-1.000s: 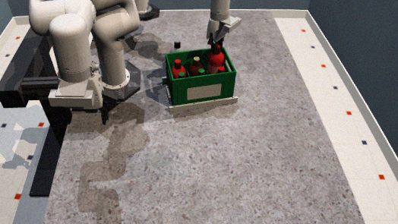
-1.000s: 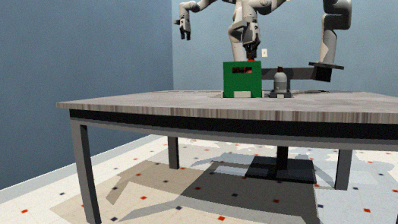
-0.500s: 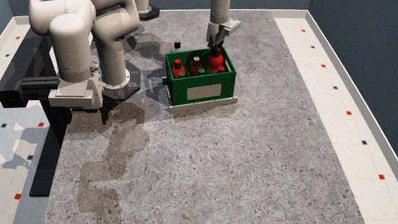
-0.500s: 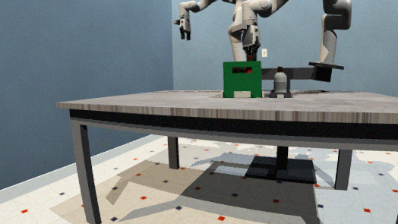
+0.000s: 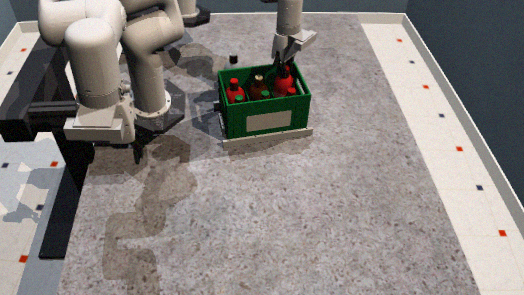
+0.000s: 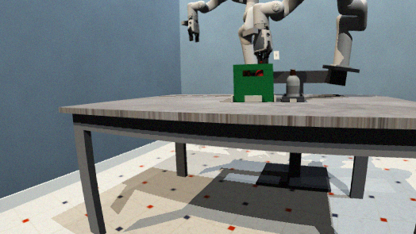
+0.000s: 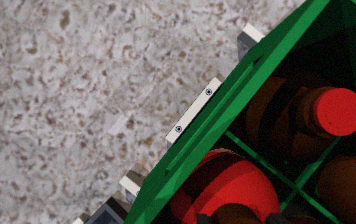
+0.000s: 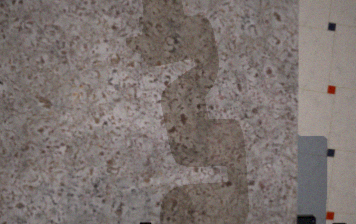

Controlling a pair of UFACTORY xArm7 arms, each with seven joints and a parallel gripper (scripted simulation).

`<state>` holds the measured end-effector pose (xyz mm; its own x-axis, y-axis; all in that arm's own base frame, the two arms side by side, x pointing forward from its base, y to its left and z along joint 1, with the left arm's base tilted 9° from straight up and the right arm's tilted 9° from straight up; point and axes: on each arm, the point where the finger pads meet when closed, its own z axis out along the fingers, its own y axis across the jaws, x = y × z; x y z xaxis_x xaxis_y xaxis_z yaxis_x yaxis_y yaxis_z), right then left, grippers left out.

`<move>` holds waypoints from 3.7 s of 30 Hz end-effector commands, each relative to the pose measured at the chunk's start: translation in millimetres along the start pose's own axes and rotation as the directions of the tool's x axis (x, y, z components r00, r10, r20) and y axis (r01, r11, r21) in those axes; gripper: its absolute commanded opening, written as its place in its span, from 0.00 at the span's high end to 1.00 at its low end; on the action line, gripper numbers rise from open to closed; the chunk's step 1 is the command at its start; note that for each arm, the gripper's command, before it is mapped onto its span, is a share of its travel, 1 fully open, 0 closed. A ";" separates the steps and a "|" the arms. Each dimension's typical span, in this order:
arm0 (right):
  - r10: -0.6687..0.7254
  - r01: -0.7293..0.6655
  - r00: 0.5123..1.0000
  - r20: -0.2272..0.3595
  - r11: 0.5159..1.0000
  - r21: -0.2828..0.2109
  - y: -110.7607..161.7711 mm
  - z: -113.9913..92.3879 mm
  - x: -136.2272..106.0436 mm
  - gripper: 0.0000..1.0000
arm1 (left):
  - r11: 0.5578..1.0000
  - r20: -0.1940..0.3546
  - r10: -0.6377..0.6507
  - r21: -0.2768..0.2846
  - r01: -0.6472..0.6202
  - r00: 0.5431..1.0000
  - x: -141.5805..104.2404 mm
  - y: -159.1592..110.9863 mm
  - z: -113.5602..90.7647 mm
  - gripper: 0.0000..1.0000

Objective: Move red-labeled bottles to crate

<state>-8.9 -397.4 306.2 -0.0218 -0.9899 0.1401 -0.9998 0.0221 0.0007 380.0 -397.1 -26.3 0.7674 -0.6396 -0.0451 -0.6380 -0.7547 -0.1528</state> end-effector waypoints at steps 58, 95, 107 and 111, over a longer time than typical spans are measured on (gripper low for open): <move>0.000 0.000 1.000 -0.004 1.000 0.001 0.0 -1.5 1.0 0.00 | 1.000 -0.005 0.000 -0.001 0.000 1.000 1.5 0.7 9.0 1.00; 0.000 0.000 1.000 -0.004 1.000 0.001 0.0 -1.5 1.0 0.00 | 1.000 -0.005 0.000 -0.001 0.000 1.000 1.5 0.7 22.7 1.00; 0.000 0.000 1.000 -0.004 1.000 0.001 0.0 -1.5 1.0 0.00 | 1.000 -0.005 0.000 -0.001 0.000 1.000 1.5 0.7 23.9 1.00; 0.000 0.000 1.000 -0.004 1.000 0.001 0.0 -1.5 1.0 0.00 | 1.000 -0.005 0.000 -0.001 0.000 1.000 1.5 0.7 23.9 1.00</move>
<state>-8.9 -397.4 306.2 -0.0218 -0.9899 0.1401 -0.9998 0.0221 0.0007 381.6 -393.2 -52.0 0.7674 -0.6396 -0.0451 -0.6381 -0.7547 -0.1528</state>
